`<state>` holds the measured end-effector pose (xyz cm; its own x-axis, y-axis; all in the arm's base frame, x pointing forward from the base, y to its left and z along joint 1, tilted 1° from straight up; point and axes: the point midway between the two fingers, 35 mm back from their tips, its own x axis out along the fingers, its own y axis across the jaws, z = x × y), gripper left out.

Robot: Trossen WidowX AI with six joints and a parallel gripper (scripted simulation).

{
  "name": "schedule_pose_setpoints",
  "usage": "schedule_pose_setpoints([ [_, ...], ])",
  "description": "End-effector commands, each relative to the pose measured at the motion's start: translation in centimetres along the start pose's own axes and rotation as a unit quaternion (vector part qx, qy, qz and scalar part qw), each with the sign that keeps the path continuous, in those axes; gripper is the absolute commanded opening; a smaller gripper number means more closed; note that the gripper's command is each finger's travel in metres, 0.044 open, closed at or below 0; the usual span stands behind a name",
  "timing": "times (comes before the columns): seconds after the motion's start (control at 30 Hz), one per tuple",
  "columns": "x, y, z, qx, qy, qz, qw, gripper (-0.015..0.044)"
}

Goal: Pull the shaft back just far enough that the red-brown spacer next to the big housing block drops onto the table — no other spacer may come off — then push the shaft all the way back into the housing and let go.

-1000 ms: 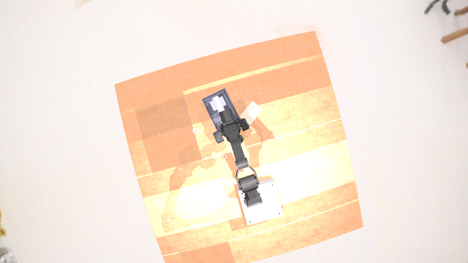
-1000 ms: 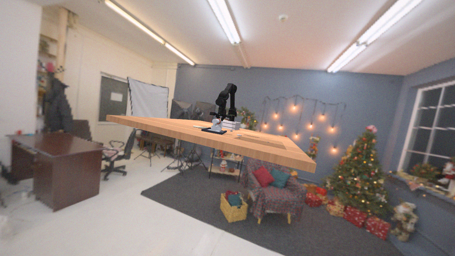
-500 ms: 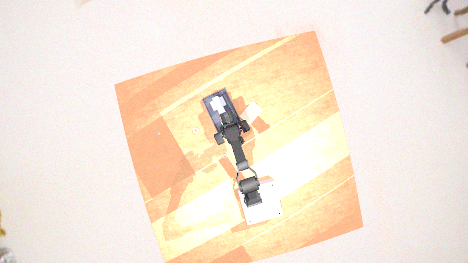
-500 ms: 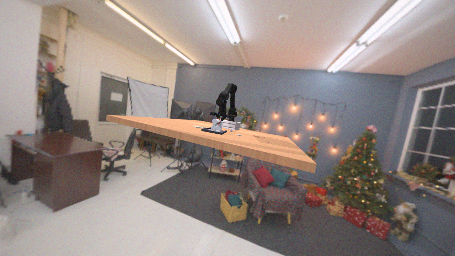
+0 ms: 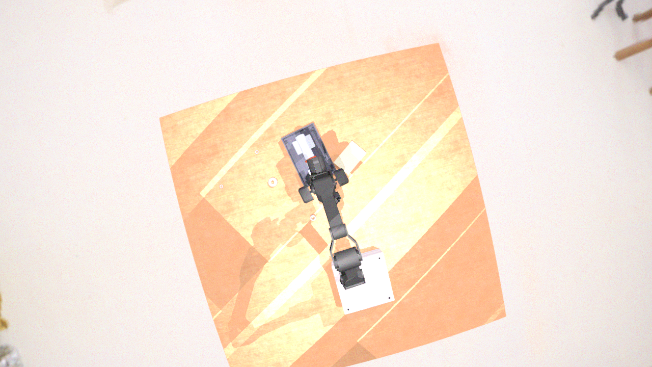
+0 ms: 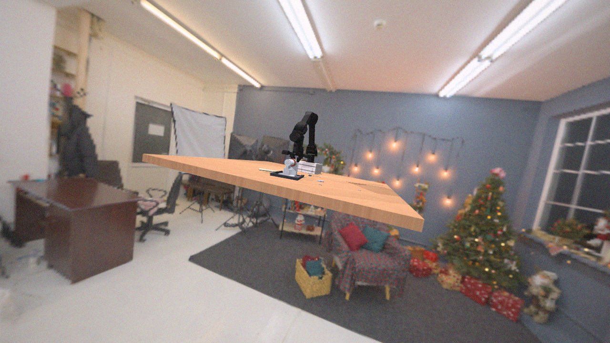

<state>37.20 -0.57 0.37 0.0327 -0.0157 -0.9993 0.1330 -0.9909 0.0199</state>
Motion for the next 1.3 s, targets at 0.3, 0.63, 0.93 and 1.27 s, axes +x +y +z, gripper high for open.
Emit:
schedule_pose_setpoints([
  [0.3, 0.01, 0.02, 0.21, -0.001, -0.001, 0.001, 1.000, 0.0000],
  [0.63, 0.02, 0.02, 0.32, -0.001, -0.001, 0.001, 1.000, 0.0000],
  [0.93, 0.02, 0.02, 0.42, -0.001, -0.001, 0.001, 1.000, 0.0000],
  [1.27, 0.02, 0.03, 0.53, -0.001, -0.001, 0.001, 1.000, 0.0000],
])
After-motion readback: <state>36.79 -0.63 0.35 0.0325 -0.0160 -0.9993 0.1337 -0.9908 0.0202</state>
